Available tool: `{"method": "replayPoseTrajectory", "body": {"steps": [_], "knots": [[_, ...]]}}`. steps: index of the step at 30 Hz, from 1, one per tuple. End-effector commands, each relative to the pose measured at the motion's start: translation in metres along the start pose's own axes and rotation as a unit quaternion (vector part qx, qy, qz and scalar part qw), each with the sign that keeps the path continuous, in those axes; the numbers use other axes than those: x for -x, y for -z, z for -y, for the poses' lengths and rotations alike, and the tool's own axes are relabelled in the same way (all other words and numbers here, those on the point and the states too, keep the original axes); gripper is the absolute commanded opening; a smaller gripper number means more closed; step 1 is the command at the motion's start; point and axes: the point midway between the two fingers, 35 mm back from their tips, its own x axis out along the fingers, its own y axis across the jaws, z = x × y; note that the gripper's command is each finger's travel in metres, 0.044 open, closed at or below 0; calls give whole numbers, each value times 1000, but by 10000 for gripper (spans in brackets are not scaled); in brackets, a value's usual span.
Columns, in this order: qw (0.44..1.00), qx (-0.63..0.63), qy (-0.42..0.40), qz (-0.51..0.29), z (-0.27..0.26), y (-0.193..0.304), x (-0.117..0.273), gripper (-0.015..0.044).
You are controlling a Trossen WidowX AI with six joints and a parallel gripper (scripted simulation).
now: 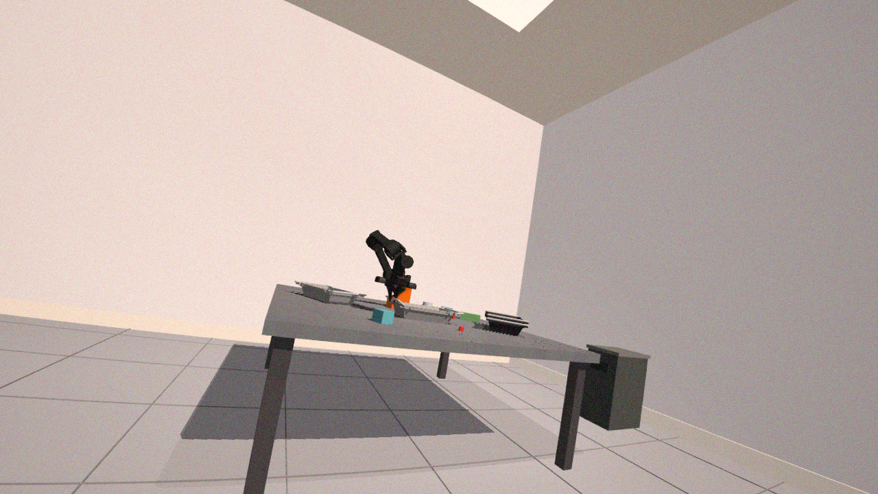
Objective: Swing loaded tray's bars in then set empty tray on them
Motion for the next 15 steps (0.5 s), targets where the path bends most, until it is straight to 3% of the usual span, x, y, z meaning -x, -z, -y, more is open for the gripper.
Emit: {"method": "replayPoseTrajectory", "body": {"steps": [1,15], "knots": [[1000,2,-6,3,-15,-2,9,84],[1000,2,-7,3,-53,-2,5,84]]}}
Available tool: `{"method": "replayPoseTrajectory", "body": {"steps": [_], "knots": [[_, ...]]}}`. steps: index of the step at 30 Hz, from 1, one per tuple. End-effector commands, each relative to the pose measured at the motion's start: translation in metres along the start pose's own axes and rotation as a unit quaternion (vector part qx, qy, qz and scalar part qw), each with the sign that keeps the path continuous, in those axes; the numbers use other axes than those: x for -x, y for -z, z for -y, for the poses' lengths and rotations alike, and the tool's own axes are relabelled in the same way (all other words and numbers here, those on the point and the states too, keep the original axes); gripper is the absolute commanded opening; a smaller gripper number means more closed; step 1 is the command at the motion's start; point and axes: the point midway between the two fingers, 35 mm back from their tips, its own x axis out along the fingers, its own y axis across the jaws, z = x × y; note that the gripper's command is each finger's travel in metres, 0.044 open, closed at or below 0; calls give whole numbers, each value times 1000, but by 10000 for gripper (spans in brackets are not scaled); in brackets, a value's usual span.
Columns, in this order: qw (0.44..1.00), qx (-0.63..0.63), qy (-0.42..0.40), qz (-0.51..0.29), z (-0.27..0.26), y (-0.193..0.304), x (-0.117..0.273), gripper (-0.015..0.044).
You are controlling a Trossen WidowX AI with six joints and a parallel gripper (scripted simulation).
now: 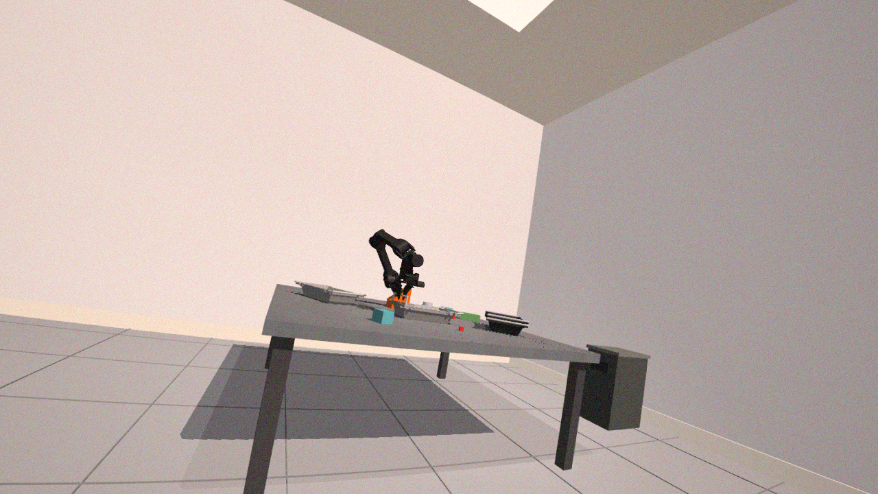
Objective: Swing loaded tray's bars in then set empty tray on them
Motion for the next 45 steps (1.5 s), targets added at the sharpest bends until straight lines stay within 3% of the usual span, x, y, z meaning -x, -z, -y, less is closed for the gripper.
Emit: {"method": "replayPoseTrajectory", "body": {"steps": [1,9,19,45], "knots": [[1000,6,-2,-8,-18,3,-11,84],[1000,6,-2,-8,-28,3,-20,84],[1000,6,-2,-8,-23,1,23,84],[1000,10,-3,-10,-26,1,15,84]]}}
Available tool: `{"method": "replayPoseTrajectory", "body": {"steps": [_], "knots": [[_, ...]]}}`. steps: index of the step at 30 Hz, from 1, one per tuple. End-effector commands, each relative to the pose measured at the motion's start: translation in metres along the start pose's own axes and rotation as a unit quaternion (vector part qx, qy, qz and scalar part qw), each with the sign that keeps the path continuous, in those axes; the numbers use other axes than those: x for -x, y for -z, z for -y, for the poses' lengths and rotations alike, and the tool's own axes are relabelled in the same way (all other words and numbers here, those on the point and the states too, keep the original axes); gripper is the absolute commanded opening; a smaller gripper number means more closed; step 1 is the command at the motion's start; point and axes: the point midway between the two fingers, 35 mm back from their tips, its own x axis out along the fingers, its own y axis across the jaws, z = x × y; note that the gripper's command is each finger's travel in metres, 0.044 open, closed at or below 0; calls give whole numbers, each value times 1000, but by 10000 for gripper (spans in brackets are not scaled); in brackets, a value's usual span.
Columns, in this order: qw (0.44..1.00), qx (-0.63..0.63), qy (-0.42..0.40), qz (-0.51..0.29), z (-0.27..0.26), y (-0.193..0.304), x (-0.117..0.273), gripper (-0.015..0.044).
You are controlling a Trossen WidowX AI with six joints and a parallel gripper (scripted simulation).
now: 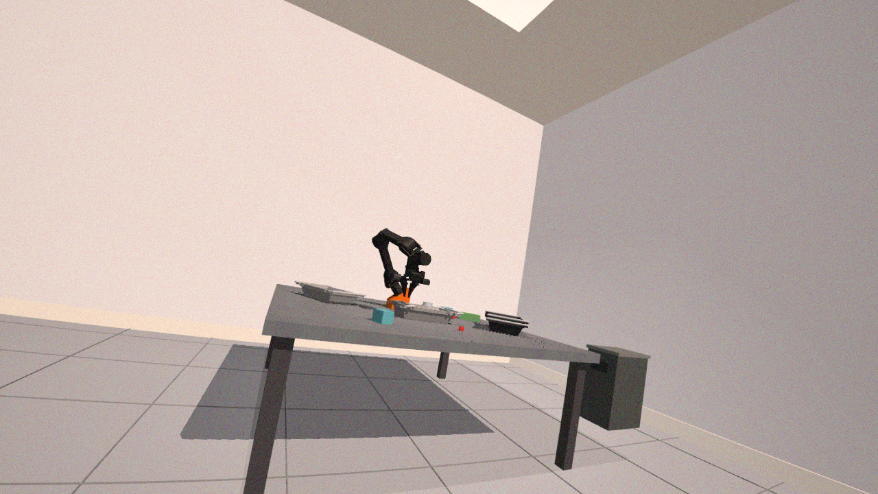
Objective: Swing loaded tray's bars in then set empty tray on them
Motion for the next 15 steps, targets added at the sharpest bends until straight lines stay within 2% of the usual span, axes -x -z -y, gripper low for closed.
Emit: {"method": "replayPoseTrajectory", "body": {"steps": [1,6,13,14,15], "knots": [[1000,2,0,0,-1,0,-1,84],[1000,10,0,1,-1,-2,12,84],[998,59,5,6,-2,2,84,84],[999,38,4,1,0,-1,51,84],[999,37,4,1,-4,-3,50,84]]}}
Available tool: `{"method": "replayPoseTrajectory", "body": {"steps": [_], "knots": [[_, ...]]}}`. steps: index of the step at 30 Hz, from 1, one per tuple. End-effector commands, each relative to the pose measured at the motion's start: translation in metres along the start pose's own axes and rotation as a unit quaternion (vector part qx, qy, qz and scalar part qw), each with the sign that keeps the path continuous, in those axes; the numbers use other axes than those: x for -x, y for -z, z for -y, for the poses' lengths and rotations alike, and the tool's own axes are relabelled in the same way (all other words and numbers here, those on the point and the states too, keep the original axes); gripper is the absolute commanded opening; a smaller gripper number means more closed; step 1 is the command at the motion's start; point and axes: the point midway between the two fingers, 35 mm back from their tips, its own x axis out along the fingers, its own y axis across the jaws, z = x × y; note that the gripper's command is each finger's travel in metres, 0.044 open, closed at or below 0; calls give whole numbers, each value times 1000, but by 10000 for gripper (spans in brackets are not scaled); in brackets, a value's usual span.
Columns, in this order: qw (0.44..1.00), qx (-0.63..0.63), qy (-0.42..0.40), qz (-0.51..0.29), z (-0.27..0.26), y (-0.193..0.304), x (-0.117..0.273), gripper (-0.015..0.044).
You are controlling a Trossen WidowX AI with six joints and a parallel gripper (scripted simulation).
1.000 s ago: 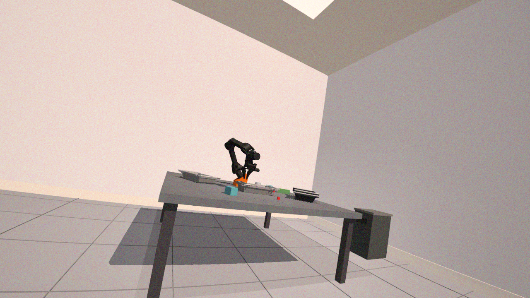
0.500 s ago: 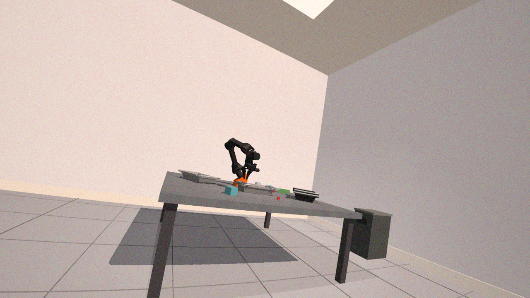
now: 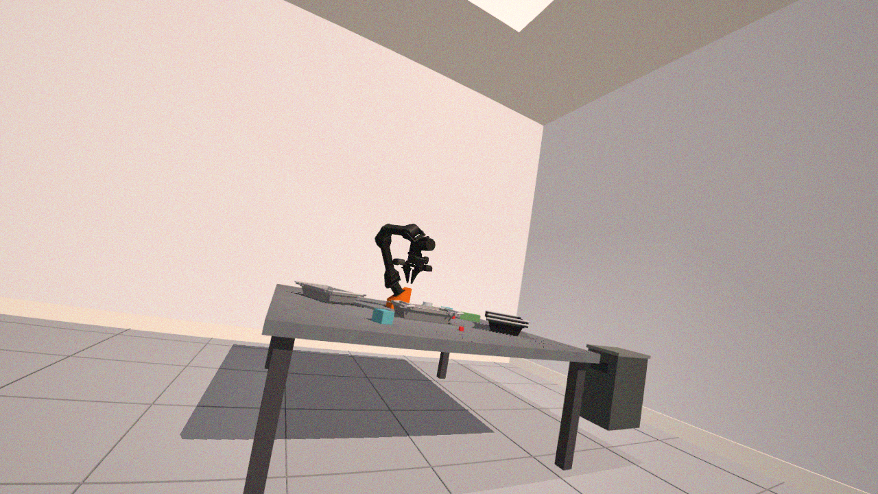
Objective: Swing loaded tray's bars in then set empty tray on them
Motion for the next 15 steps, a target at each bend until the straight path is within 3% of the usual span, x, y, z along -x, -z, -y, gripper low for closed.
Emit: {"method": "replayPoseTrajectory", "body": {"steps": [1,15], "knots": [[1000,-4,0,-14,-8,-2,-14,84],[999,-37,-11,-11,-221,-24,-43,84]]}}
